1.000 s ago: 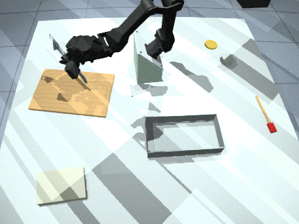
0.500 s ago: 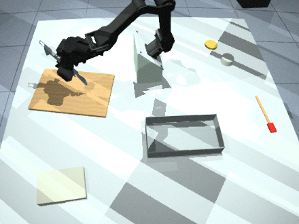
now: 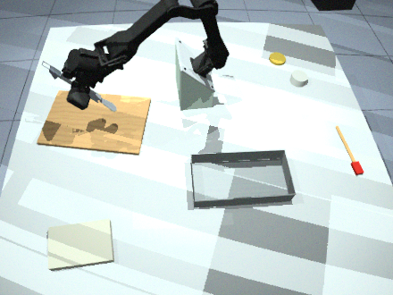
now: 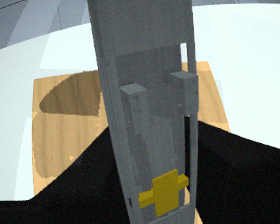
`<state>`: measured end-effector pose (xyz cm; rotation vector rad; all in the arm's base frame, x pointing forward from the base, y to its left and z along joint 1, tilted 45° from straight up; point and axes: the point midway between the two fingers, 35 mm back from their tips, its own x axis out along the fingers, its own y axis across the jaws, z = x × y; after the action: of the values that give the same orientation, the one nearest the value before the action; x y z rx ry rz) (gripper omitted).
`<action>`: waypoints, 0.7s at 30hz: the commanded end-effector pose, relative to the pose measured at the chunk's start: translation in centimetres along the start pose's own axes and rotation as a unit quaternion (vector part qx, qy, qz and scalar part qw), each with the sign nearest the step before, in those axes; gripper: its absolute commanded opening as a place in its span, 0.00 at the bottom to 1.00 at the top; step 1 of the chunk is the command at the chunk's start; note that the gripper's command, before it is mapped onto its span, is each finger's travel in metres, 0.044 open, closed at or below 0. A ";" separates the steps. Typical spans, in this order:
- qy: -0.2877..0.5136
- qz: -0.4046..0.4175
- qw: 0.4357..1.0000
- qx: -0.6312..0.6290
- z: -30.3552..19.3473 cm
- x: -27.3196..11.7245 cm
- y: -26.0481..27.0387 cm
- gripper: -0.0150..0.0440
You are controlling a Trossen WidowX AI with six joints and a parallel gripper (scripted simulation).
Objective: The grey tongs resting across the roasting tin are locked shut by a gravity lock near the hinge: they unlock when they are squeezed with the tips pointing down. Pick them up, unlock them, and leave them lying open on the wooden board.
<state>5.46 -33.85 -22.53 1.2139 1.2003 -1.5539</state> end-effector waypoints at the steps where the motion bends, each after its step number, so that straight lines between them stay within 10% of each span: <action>1: 0.021 0.002 1.000 -0.002 0.5 0.3 0.2 0.00; 21: 0.153 0.005 0.988 -0.006 0.3 1.5 0.0 0.00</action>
<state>5.17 -33.86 -23.97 1.4562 1.3794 -1.4070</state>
